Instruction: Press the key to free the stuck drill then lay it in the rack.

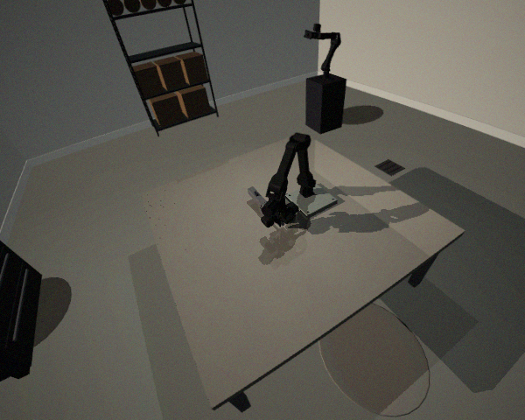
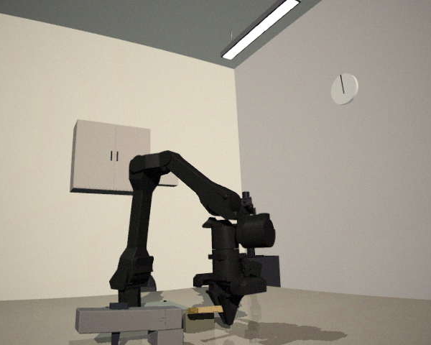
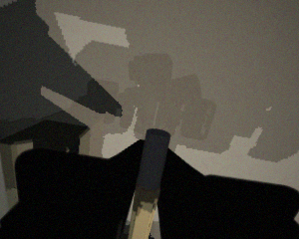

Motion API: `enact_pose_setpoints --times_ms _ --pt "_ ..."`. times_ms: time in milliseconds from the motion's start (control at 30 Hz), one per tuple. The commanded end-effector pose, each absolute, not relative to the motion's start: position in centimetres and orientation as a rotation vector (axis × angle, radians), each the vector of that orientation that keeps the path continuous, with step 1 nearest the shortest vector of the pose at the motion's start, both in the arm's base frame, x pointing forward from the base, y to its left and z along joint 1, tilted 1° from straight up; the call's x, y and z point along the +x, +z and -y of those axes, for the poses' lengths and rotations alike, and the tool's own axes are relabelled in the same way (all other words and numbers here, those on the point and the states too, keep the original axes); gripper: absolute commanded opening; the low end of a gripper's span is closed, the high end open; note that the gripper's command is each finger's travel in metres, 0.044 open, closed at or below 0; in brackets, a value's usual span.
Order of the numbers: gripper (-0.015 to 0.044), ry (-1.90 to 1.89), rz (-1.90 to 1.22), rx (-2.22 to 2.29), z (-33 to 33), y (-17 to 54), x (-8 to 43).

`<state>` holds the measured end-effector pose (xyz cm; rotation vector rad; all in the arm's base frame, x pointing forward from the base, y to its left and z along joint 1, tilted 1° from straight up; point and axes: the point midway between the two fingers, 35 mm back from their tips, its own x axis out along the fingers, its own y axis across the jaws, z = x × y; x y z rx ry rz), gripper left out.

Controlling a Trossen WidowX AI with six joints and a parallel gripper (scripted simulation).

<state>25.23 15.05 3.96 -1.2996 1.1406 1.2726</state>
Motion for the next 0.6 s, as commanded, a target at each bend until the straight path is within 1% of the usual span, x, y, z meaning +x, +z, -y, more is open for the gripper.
enact_pose_setpoints --times_ms 0,567 --pt "0.0 1.267 -1.136 -1.297 -15.06 4.3 25.24" --pt "0.0 1.267 -1.136 -1.297 -15.02 4.65 25.21"
